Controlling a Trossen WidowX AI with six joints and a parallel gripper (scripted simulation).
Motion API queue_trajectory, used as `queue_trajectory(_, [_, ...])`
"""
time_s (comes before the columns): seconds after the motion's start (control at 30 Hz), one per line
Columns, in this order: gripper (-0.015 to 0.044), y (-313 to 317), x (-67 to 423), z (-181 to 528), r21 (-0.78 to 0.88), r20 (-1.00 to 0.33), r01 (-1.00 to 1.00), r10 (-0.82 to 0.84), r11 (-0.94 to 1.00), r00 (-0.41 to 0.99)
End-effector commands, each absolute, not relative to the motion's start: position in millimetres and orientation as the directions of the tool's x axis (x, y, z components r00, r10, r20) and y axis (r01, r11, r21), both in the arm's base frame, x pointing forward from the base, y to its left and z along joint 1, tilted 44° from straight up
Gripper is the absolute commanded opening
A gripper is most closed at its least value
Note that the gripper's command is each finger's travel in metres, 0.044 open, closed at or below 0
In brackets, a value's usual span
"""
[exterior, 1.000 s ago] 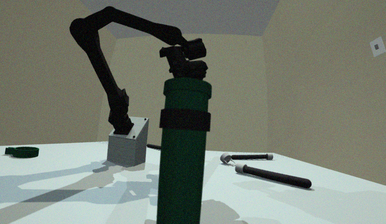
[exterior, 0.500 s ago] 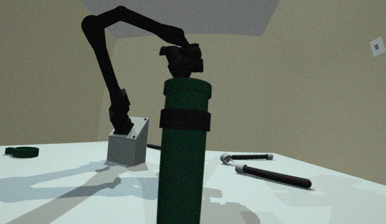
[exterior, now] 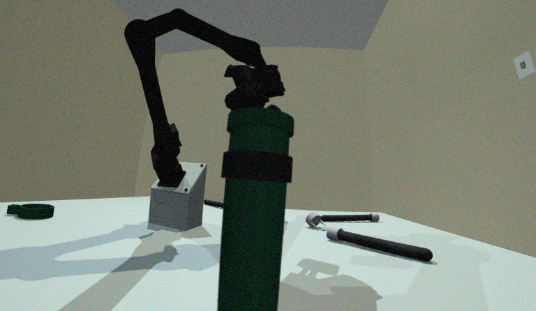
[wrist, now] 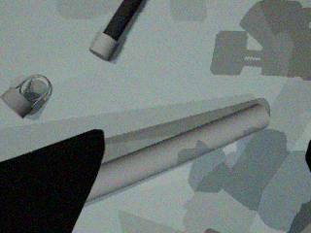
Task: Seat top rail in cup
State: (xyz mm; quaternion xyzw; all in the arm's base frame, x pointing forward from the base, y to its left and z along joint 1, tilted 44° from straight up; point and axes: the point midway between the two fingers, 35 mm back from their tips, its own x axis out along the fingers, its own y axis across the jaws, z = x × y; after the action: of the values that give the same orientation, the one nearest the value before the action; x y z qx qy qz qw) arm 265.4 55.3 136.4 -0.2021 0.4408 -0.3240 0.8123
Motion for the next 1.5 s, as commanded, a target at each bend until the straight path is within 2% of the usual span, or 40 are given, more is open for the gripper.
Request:
queue_trajectory(0.0, [0.0440,42.2,270.5,113.3,-0.480,-0.628,0.588,-0.723,0.651,0.289])
queue_trajectory(0.17, [0.0440,19.3,273.2,75.2,-0.233,-0.688,0.909,-0.719,0.344,0.096])
queue_trajectory(0.27, [0.0440,6.3,272.1,53.6,-0.103,-0.716,0.991,-0.698,0.086,-0.014])
queue_trajectory(0.33, [0.0440,3.4,271.6,48.9,-0.074,-0.721,0.997,-0.691,0.022,-0.038])
queue_trajectory(0.83, [0.0440,3.4,271.6,48.9,-0.074,-0.721,0.997,-0.691,0.022,-0.038])
queue_trajectory(1.47, [0.0440,-31.8,269.6,12.9,-0.074,-0.720,0.997,-0.693,0.021,-0.038])
